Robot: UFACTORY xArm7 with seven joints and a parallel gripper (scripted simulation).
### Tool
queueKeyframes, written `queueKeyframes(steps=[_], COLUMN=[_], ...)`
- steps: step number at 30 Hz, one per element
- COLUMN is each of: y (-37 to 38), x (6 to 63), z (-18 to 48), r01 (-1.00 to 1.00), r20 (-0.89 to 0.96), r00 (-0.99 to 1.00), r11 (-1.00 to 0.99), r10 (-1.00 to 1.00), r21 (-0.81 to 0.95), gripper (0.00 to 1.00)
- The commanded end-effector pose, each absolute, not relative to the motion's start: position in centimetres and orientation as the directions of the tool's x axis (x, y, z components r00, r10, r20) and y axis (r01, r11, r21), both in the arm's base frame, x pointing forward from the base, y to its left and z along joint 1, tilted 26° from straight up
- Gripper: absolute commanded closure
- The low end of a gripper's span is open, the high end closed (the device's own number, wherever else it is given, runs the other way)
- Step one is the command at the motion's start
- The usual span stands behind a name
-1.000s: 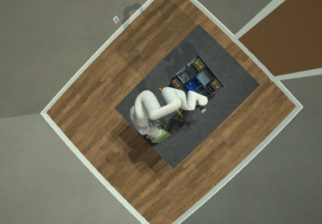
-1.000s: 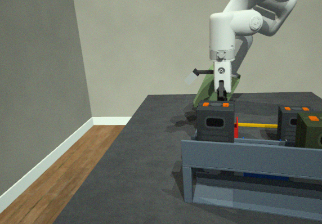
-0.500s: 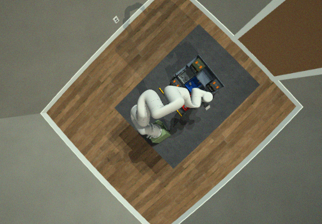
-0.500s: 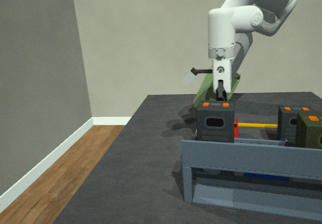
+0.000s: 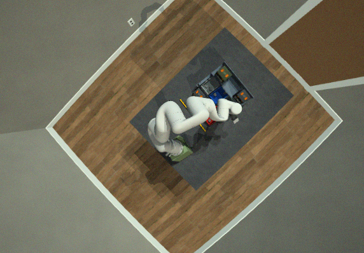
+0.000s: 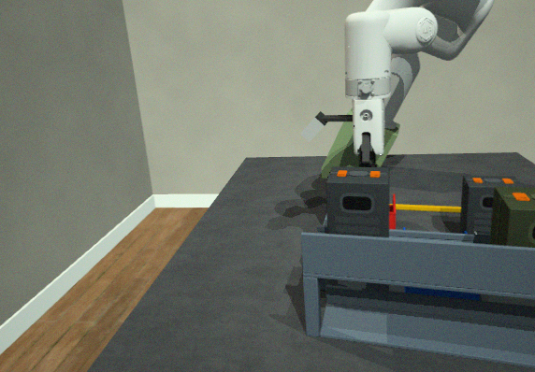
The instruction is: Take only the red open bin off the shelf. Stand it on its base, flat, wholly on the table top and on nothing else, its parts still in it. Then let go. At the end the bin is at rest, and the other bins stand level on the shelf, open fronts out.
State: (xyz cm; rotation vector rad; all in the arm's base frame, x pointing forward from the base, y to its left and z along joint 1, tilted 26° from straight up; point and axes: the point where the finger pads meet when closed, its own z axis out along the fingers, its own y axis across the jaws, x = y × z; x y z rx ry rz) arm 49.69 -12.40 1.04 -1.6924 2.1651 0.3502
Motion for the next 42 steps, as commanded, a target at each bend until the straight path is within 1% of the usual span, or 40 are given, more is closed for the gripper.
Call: queueKeyframes(steps=[1,42], y=[-12.5,-12.1], x=[49.5,48.5], z=[1.1,0.8], r01=[-0.968,-0.968], r20=[-0.431,-0.431], r00=[-0.211,-0.211], r11=[0.250,0.250], r10=[-0.877,-0.877], r21=[-0.035,-0.035], gripper=[0.67,0.67])
